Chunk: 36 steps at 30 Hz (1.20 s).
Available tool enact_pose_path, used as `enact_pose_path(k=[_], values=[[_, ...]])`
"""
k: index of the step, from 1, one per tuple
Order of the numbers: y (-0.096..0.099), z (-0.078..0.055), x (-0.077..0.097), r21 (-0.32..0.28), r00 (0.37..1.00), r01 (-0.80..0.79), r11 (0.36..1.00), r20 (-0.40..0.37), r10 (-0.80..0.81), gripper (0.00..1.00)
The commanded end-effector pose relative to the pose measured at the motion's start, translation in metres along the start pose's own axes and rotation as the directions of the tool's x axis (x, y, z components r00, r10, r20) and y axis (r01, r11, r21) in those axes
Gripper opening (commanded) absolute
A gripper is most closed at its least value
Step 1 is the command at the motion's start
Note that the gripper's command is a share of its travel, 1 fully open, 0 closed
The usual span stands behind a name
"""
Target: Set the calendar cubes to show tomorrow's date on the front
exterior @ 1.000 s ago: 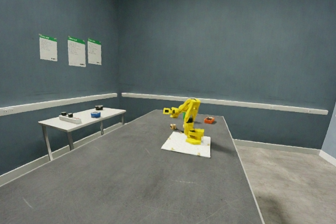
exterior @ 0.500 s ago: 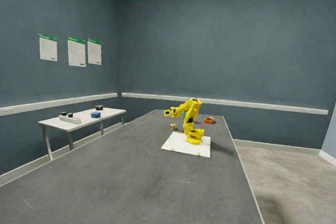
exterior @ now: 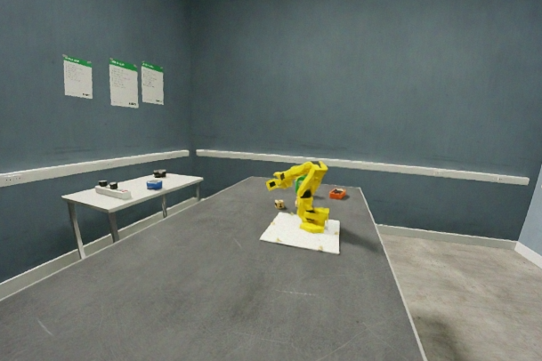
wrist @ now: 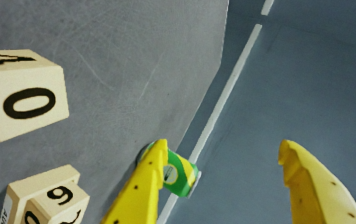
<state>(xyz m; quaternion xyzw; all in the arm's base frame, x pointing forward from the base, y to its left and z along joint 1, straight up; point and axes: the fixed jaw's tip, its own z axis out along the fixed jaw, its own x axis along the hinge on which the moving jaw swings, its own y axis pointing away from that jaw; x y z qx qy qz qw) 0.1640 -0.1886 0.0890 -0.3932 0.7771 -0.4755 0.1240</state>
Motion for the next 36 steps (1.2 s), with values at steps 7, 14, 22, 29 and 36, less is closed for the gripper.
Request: enact_pose_path(k=[7, 14, 22, 29, 36], values=[[-0.004, -0.012, 0.009, -0.075, 0.955, 0.290, 0.954, 0.081, -0.285, 0.35], [-0.005, -0.016, 0.011, -0.103, 0.913, 0.404, 0.909, 0.106, -0.393, 0.35], [-0.001, -0.016, 0.012, -0.142, 0.855, 0.514, 0.846, 0.169, -0.490, 0.35], [0.005, -0.016, 0.013, -0.176, 0.795, 0.600, 0.781, 0.241, -0.556, 0.35], [0.015, -0.014, 0.012, -0.215, 0.723, 0.682, 0.699, 0.341, -0.600, 0.35]])
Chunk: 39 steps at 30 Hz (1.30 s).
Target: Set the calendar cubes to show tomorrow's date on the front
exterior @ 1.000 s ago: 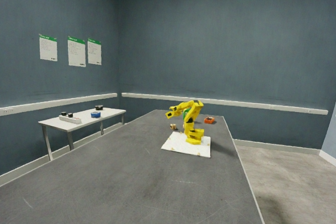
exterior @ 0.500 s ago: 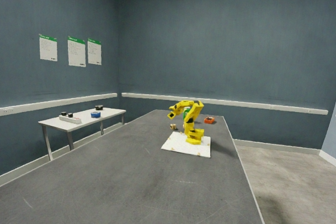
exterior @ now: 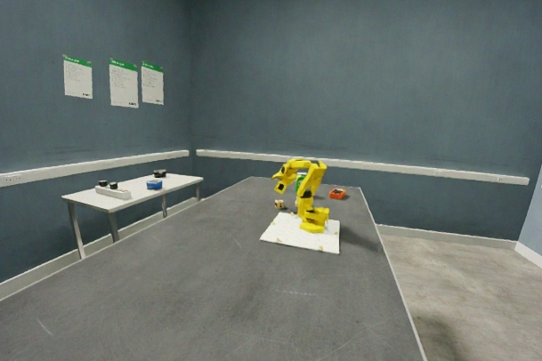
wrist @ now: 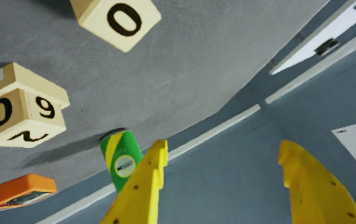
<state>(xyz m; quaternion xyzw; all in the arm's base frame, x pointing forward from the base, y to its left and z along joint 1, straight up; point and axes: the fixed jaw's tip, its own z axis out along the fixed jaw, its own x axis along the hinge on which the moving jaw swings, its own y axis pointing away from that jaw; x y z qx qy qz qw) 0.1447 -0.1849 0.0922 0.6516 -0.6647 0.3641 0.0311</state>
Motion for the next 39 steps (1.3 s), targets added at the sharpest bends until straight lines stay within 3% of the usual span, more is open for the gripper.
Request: enact_pose_path(k=[1, 7, 8, 17, 24, 25, 39], values=[[0.008, 0.004, -0.004, -0.047, 0.980, 0.135, 0.990, 0.151, -0.126, 0.35], [0.012, 0.006, -0.007, -0.077, 0.960, 0.204, 0.976, 0.212, -0.184, 0.35], [0.014, 0.008, -0.009, -0.094, 0.939, 0.257, 0.962, 0.260, -0.226, 0.35], [0.022, 0.014, -0.015, -0.112, 0.852, 0.405, 0.907, 0.407, -0.330, 0.35], [0.025, 0.017, -0.018, -0.105, 0.793, 0.474, 0.874, 0.482, -0.372, 0.35], [0.027, 0.019, -0.019, -0.096, 0.756, 0.510, 0.855, 0.525, -0.392, 0.35], [0.034, 0.026, -0.021, -0.034, 0.579, 0.623, 0.781, 0.691, -0.432, 0.35]])
